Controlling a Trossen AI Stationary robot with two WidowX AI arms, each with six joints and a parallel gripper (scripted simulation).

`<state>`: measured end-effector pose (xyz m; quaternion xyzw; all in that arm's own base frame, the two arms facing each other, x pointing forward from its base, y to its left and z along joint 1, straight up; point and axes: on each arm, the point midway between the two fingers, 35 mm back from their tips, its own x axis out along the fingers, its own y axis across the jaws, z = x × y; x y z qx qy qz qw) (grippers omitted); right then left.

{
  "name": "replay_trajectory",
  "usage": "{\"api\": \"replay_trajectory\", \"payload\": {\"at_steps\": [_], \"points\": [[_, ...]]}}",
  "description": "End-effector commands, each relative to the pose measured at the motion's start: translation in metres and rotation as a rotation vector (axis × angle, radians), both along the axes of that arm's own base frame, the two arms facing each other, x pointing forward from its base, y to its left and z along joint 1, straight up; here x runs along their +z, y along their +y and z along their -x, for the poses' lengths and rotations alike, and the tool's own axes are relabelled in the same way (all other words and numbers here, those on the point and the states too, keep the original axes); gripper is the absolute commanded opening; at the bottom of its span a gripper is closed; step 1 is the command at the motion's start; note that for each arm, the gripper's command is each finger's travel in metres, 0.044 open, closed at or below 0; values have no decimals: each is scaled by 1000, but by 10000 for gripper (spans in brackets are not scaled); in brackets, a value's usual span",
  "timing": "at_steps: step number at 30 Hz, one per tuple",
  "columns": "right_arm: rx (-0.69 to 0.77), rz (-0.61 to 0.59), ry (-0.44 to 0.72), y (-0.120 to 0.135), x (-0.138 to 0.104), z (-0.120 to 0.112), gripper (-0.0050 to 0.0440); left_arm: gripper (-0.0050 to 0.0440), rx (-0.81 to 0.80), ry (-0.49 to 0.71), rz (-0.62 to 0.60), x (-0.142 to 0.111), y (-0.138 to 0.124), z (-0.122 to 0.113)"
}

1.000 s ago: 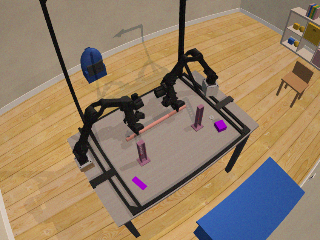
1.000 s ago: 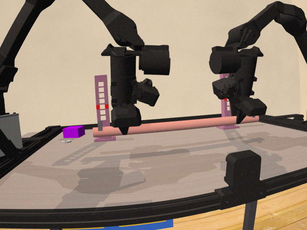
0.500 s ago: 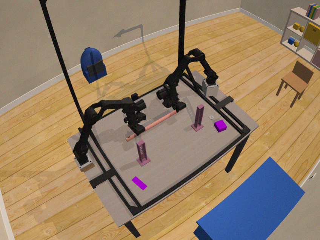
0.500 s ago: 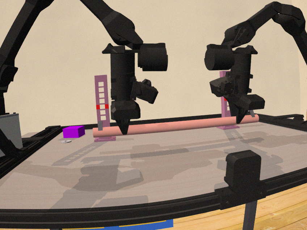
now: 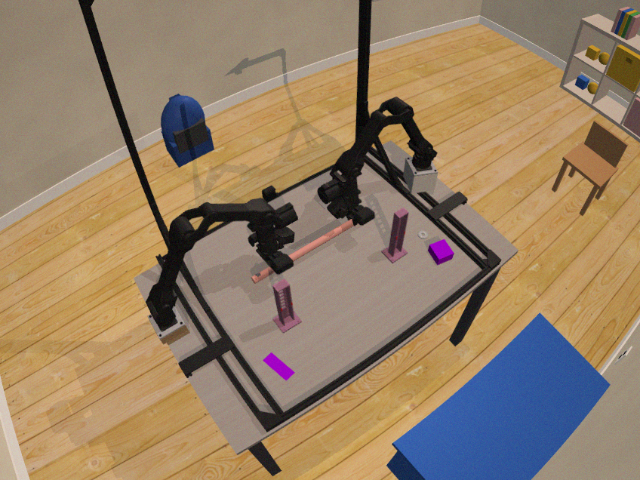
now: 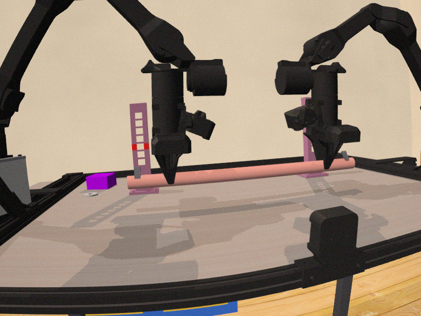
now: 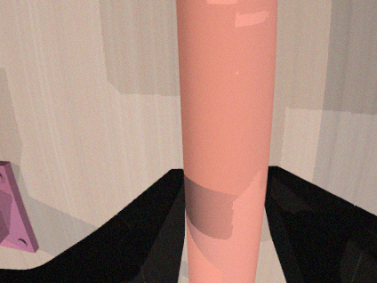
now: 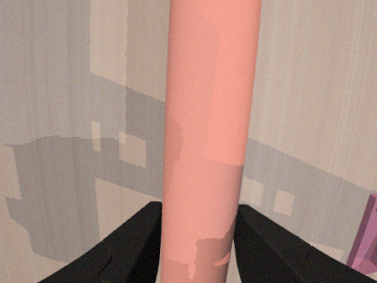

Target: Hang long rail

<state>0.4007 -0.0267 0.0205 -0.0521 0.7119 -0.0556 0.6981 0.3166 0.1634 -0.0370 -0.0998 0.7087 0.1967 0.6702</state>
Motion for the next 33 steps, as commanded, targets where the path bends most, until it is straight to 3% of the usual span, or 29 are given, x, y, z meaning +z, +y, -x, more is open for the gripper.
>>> {"api": "replay_trajectory", "payload": {"at_steps": [1,10,33], "points": [[1,-51,-4,-2,4,1,0,0,-1,-23,38,3,2,1],[1,-148,-7,-4,3,0,0,0,0,-65,126,3,3,2],[1,-151,-11,-4,-11,0,0,0,-1,-71,127,-11,4,1]]}}
